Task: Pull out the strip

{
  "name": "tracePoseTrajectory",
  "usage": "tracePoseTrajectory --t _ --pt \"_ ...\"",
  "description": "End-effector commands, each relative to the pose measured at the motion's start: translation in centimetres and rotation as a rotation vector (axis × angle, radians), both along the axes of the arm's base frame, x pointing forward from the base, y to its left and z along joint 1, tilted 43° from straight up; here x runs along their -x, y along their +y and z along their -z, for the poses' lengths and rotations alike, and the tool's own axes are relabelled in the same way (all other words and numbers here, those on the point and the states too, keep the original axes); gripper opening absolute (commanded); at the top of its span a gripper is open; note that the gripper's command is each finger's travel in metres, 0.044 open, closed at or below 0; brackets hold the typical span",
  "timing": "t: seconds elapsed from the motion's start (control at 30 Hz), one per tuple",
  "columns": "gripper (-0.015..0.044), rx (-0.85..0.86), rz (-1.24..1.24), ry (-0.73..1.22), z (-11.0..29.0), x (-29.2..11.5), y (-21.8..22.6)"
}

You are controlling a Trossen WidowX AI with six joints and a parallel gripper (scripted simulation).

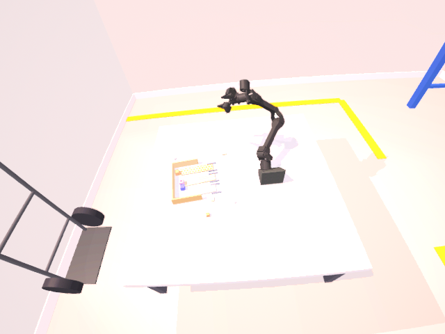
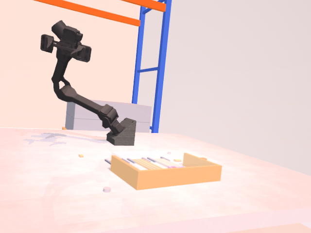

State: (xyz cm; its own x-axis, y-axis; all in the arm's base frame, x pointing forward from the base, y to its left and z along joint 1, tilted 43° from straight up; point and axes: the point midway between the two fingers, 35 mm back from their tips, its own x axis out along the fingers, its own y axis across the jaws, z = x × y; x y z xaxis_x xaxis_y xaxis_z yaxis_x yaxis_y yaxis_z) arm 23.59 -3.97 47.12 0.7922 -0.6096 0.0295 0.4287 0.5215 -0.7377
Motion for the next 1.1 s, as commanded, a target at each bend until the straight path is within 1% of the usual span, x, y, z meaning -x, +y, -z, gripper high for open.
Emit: tracePoseTrajectory --t 0.0,0.2,0.37,0.53,0.7,0.77,1.07 --pt "0.0400 -0.047 -0.038 0.059 5.3 -4.2 2.7" --pt "0.0400 -0.109 -0.068 0.131 12.7 -7.8 5.7" --pt "0.0400 -0.158 -0.082 0.198 19.6 -9.4 7.8" --pt "0.0400 -0.204 -0.083 0.267 26.8 -9.6 9.2" --pt "0.0400 -0.245 -0.069 0.338 33.8 -8.3 9.8" --pt "0.0400 -0.250 -0.065 0.347 34.8 -8.0 9.8" --pt "0.0400 -0.250 -0.065 0.347 34.8 -8.0 9.8"
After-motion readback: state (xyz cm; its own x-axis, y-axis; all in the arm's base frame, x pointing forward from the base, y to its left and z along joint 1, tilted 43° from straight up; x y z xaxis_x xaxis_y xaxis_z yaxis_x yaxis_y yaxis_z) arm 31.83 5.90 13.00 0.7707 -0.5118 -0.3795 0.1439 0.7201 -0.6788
